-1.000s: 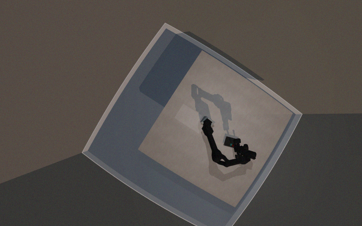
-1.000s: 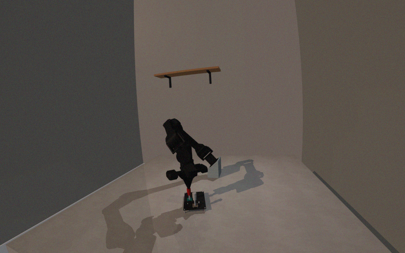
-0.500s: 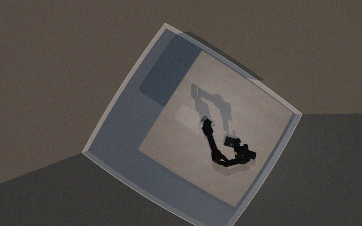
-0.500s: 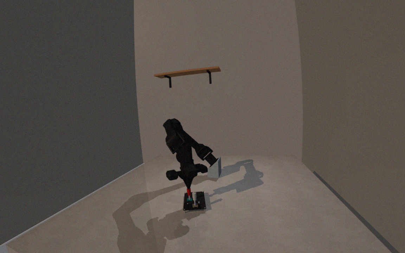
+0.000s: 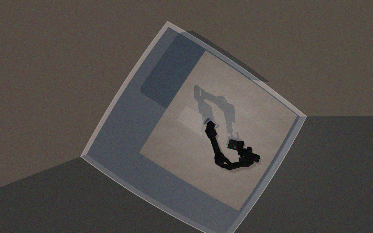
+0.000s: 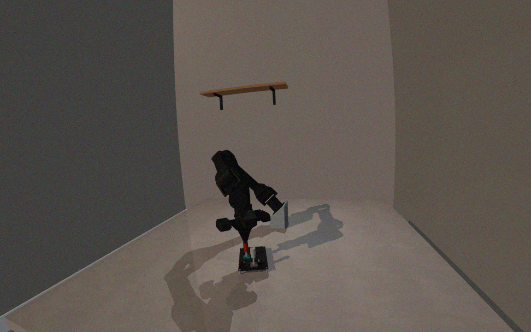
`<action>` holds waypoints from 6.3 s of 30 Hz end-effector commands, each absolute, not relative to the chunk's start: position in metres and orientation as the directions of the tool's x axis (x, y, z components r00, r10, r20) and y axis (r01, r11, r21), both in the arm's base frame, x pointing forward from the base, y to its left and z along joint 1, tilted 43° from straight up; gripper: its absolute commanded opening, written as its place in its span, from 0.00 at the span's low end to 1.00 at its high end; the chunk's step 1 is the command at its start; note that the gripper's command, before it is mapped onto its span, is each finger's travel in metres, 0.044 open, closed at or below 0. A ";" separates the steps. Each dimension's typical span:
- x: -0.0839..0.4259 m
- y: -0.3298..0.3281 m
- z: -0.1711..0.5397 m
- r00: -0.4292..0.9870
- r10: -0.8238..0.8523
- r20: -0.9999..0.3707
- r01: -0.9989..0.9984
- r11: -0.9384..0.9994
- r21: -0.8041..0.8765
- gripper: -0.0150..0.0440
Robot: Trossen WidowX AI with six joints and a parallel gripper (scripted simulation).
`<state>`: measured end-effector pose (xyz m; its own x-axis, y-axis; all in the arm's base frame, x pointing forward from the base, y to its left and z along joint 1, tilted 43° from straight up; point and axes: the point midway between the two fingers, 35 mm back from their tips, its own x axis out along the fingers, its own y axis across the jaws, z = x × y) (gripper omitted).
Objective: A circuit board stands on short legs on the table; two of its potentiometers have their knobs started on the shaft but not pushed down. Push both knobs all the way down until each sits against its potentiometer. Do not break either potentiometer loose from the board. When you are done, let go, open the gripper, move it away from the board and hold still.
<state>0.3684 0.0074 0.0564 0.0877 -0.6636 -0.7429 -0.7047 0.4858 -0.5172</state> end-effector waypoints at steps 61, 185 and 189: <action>0.371 -0.016 0.035 0.064 -0.675 -0.735 -0.695 0.499 -0.518 0.25; 0.368 0.007 0.058 0.060 -0.676 -0.735 -0.702 0.495 -0.513 0.43; 0.368 0.007 0.058 0.060 -0.676 -0.735 -0.702 0.495 -0.513 0.61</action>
<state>0.3678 0.0069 0.0589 0.0599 -0.6757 -0.7348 -0.7000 0.4964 -0.5135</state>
